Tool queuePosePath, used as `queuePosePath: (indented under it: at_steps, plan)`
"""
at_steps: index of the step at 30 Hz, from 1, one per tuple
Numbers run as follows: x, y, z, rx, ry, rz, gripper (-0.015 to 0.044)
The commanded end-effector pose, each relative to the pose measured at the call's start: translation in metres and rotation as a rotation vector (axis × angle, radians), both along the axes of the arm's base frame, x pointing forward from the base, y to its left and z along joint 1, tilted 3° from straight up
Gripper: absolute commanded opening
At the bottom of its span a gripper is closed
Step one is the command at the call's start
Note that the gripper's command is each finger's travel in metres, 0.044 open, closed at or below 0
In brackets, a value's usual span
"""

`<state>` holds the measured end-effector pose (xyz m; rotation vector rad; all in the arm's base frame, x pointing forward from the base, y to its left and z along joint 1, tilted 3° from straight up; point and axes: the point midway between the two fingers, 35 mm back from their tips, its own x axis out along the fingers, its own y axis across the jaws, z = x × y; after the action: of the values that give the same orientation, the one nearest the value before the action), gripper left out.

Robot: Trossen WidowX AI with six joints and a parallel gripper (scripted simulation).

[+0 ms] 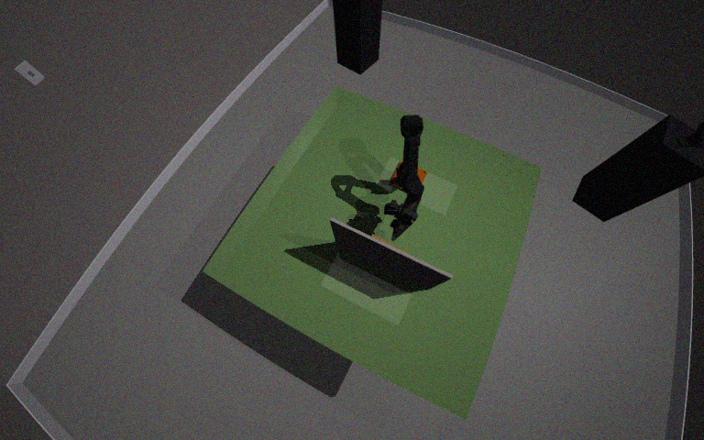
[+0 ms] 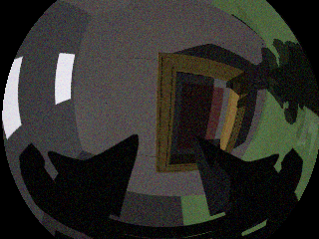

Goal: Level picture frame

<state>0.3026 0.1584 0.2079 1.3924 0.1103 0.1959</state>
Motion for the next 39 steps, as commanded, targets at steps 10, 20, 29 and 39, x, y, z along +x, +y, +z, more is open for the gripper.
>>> queuePosePath:
  at_steps: [10, 20, 29, 39]
  plan:
    - [0.01, 0.003, 0.003, 0.009, -0.005, 0.005, 0.026]
    - [0.026, 0.007, 0.004, 0.009, -0.006, 0.005, 0.026]
    - [0.039, 0.009, 0.004, 0.009, -0.007, 0.005, 0.026]
    - [0.039, 0.009, 0.004, 0.009, -0.007, 0.005, 0.026]
